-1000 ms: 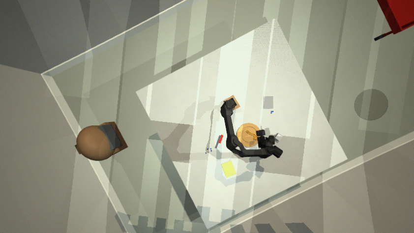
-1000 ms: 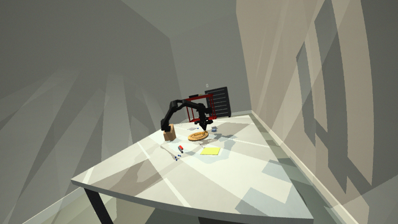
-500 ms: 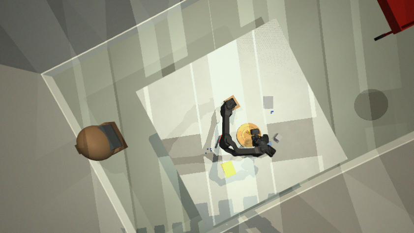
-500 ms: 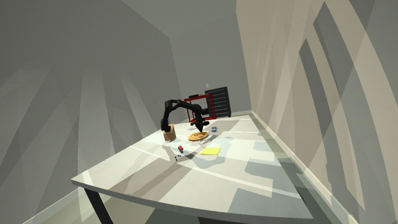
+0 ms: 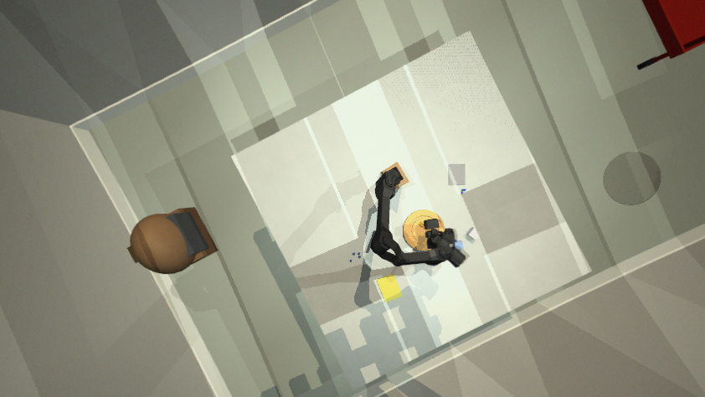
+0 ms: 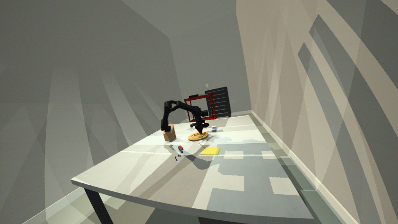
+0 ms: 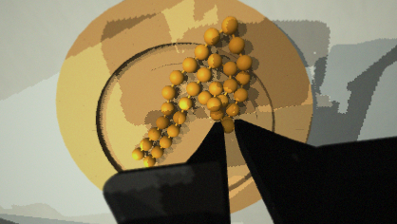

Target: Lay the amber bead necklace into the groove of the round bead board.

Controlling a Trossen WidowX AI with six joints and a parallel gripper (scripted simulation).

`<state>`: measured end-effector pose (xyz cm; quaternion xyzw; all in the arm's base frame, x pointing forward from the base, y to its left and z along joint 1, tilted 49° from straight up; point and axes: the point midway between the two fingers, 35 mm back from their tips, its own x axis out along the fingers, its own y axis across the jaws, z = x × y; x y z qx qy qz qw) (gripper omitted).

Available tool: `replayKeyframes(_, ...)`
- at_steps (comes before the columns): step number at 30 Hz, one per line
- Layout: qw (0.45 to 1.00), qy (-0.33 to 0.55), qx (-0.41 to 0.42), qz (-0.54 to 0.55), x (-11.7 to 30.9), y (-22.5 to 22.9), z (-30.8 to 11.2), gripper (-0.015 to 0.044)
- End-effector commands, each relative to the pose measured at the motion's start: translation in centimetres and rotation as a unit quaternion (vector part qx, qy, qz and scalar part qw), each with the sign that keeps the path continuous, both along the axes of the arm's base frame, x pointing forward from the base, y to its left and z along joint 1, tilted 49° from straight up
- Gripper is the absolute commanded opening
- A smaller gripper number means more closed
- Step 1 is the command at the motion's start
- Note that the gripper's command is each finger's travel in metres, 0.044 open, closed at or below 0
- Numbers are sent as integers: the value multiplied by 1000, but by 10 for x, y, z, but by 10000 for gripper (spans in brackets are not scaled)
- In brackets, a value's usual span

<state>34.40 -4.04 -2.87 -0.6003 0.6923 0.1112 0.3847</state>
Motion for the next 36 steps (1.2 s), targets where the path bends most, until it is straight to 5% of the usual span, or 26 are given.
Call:
replayKeyframes(1, 1000, 1, -3, 2, -1, -5, -4, 0)
replayKeyframes(13, 1000, 1, -3, 1, -1, -7, -6, 0)
replayKeyframes(30, 1000, 1, -1, 3, 0, 4, 2, 440)
replayKeyframes(36, 1000, 6, -4, 1, -2, 6, 5, 440)
